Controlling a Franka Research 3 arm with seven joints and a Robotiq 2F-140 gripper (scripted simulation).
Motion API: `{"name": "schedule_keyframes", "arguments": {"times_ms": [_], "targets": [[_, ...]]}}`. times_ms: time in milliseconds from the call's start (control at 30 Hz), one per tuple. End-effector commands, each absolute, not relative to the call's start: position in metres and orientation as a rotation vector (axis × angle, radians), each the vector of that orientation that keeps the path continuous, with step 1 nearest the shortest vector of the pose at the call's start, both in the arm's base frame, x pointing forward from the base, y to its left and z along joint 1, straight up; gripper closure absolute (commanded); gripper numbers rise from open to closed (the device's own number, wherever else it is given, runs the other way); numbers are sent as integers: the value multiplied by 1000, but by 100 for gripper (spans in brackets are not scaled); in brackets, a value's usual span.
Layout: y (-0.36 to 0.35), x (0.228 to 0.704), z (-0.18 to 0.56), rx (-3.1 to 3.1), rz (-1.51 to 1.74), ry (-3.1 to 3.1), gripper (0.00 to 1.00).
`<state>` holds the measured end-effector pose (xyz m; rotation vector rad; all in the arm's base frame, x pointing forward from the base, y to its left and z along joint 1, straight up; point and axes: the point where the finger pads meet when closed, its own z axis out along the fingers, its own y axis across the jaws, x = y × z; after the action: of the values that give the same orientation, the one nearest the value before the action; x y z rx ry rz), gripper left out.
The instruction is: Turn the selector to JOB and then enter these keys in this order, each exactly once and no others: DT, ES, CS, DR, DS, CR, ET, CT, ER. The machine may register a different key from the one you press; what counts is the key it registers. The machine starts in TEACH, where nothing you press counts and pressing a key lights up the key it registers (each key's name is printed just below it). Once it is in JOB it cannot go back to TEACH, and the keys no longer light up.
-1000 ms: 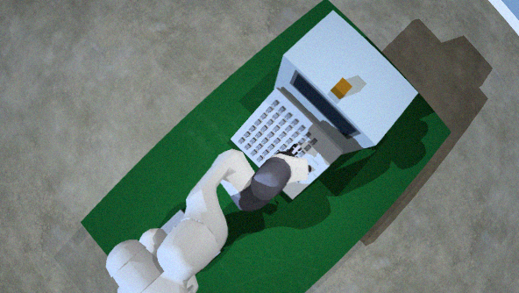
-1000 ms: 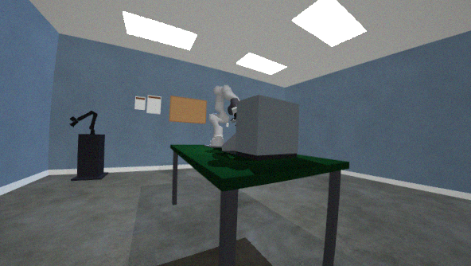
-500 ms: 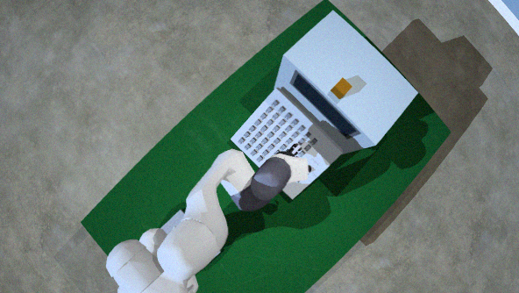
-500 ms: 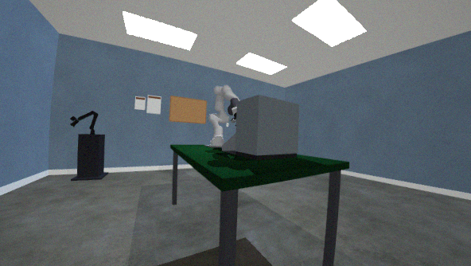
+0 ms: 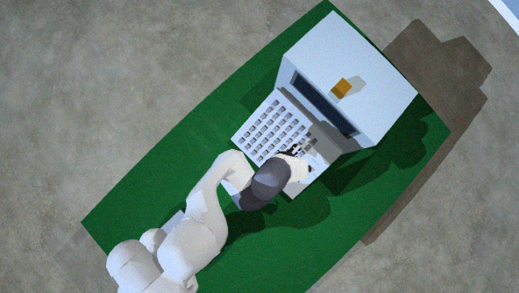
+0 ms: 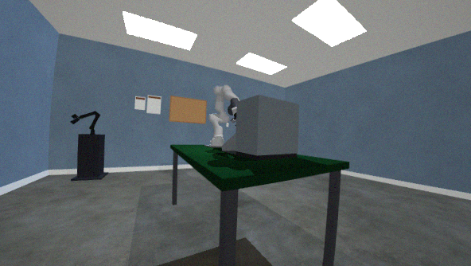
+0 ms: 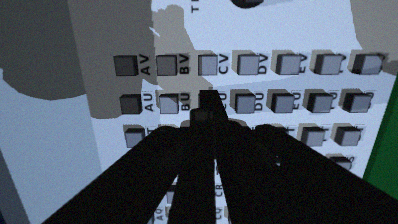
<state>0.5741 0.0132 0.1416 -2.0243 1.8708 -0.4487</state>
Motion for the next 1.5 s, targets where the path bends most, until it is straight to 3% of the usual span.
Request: {"name": "schedule_keyframes", "arguments": {"times_ms": [0, 1467], "targets": [[13, 575, 141, -2019, -451, 1874, 90], [12, 560, 171, -2019, -451, 1874, 90]]}}
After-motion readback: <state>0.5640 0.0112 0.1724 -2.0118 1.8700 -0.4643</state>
